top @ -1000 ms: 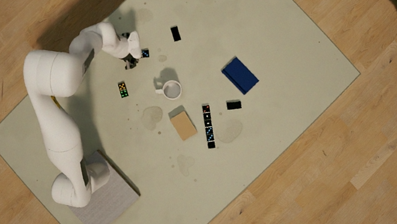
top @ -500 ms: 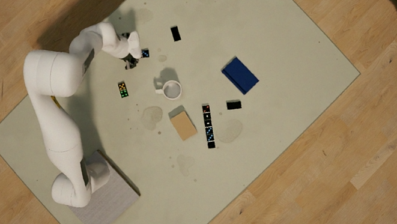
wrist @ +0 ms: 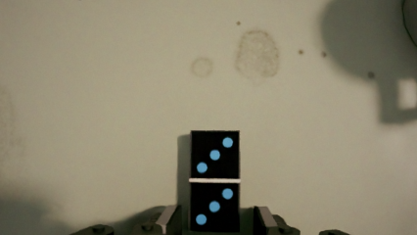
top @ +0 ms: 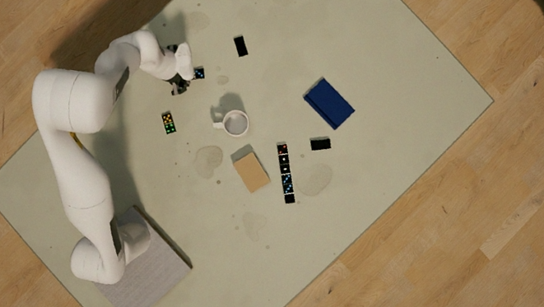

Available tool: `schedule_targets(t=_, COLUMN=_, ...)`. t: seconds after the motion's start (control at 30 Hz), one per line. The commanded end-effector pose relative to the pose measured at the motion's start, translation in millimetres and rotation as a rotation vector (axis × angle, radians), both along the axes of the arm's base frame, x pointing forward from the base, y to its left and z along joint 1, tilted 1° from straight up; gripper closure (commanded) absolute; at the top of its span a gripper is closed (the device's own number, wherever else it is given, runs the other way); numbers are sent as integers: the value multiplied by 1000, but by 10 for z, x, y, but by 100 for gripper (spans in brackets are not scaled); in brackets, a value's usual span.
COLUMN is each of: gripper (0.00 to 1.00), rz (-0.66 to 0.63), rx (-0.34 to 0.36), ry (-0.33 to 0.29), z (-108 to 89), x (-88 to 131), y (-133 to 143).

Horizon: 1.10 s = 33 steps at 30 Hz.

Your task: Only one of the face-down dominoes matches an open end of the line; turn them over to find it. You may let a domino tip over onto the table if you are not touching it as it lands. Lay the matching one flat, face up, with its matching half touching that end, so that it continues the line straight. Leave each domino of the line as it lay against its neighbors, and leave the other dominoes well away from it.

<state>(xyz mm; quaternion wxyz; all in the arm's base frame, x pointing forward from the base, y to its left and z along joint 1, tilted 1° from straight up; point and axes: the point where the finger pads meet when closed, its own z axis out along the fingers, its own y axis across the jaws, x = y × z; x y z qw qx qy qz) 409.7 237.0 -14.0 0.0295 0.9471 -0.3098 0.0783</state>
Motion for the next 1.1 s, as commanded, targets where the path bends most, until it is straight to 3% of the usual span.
schedule_targets(t=0.0, gripper=51, rz=0, rx=1, ry=-1, z=29, x=5, y=4)
schedule_targets(t=0.5, gripper=51, rz=0, rx=1, ry=-1, z=279, x=7, y=4)
schedule_targets(t=1.07, gripper=51, rz=0, rx=4, ry=3, z=310, x=7, y=4)
